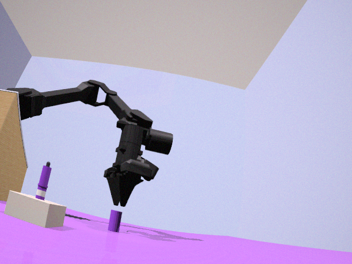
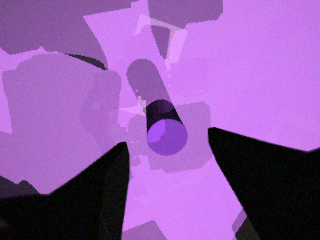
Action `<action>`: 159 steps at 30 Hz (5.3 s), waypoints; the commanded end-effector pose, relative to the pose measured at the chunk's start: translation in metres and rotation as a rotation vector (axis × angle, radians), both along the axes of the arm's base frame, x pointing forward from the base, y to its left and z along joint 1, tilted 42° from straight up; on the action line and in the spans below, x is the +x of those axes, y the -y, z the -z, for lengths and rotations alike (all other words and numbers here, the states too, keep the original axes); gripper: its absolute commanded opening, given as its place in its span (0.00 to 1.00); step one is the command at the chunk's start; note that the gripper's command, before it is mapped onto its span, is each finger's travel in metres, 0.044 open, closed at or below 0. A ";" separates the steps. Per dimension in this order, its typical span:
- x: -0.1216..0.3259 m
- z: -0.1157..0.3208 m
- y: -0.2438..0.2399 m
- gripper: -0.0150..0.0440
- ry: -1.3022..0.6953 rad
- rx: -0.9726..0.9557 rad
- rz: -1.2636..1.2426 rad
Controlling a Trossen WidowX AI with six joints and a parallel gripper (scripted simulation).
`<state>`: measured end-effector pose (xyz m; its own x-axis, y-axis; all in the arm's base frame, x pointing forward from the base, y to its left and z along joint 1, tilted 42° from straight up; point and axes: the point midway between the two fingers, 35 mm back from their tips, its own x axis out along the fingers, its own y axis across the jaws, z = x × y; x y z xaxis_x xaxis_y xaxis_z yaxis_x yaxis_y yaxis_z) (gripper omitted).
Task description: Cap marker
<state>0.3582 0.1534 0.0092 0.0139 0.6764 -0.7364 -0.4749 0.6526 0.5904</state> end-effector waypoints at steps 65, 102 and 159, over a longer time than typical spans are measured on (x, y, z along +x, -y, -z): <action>-0.002 -0.007 0.008 0.25 -0.014 0.000 0.001; -0.041 0.054 0.137 0.25 -0.017 -0.054 0.010; -0.101 0.112 0.176 0.25 -0.018 -0.014 0.002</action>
<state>0.2591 -0.0294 -0.0976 0.0055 0.6588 -0.7523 -0.4712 0.6652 0.5792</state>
